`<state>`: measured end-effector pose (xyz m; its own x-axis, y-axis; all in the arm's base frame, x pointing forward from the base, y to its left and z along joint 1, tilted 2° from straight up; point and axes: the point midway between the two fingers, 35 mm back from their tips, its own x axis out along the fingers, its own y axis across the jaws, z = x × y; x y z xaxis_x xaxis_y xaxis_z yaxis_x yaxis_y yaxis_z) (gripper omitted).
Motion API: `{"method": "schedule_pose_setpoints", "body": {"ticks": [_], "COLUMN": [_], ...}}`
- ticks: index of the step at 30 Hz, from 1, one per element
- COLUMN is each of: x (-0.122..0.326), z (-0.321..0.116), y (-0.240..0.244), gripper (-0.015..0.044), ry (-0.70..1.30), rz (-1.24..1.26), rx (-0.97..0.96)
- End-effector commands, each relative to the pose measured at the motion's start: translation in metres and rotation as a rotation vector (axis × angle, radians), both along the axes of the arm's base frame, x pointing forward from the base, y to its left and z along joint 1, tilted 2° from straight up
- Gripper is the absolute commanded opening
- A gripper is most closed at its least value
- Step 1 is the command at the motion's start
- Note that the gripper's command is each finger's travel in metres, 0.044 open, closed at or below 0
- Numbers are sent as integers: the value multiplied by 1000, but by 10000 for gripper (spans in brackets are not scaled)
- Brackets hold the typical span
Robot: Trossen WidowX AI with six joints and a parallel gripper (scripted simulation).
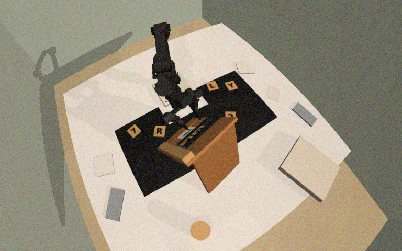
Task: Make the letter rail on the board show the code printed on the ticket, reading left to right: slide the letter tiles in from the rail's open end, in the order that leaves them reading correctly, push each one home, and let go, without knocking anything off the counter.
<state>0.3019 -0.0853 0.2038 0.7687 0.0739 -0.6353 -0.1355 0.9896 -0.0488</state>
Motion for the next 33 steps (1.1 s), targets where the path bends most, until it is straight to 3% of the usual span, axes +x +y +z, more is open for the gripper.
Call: {"method": "schedule_pose_setpoints", "body": {"ticks": [1, 18, 29, 33], "x": [-2, -9, -8, -8], "z": [2, 8, 7, 7], "y": [1, 2, 0, 0], "gripper": [295, 295, 6, 0], "ry": [-1, -1, 1, 1], "rz": [8, 8, 0, 0], "rx": [-1, 0, 0, 0]}}
